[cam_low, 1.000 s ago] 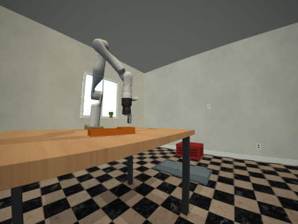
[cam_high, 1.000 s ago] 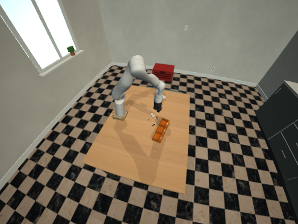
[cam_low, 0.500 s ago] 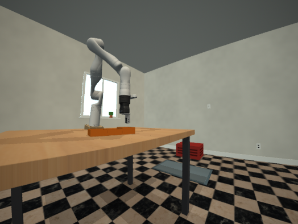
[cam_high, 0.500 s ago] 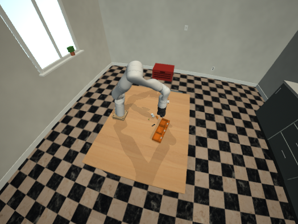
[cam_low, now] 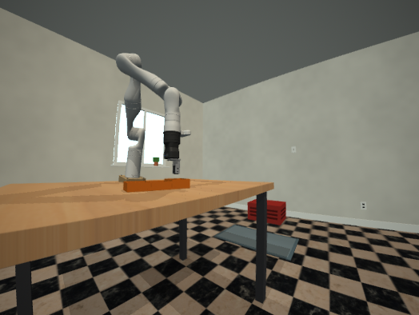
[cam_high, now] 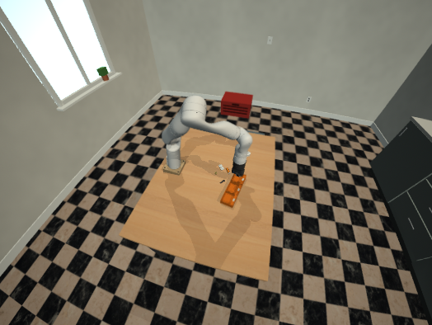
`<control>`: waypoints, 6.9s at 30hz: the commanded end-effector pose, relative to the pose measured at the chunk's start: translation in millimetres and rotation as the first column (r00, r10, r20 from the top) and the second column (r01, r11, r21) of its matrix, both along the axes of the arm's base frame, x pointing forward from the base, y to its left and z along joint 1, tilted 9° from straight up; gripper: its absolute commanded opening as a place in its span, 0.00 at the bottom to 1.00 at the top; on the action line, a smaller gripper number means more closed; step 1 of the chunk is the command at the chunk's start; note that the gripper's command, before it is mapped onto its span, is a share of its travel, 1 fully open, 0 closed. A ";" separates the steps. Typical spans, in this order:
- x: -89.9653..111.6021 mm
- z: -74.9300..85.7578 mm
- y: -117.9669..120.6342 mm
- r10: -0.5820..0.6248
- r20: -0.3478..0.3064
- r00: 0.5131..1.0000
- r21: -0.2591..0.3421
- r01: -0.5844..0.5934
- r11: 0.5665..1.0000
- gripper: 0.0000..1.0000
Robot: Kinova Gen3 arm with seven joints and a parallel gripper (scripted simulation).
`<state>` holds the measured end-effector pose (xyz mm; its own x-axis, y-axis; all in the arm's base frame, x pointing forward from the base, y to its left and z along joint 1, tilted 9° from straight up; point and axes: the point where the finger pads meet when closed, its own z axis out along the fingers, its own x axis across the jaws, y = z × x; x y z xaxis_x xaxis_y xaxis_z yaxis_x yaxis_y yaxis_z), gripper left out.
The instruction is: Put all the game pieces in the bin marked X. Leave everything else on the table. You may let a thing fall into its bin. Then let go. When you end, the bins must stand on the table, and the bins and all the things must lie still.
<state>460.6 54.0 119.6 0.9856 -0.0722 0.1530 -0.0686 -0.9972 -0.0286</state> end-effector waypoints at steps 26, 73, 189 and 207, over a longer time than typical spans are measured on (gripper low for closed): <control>-1.5 -6.3 4.0 -0.004 0.000 1.000 0.003 0.004 1.000 0.34; 4.1 -44.1 4.5 -0.002 -0.002 1.000 0.002 0.002 1.000 0.64; -145.6 -14.1 70.3 0.761 -0.042 0.647 -0.128 -0.759 0.638 0.79; -145.9 -14.2 70.1 0.757 -0.041 0.653 -0.121 -0.755 0.645 0.79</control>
<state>313.4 125.4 105.1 0.6868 0.7167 0.1209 0.7108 -0.6971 0.0938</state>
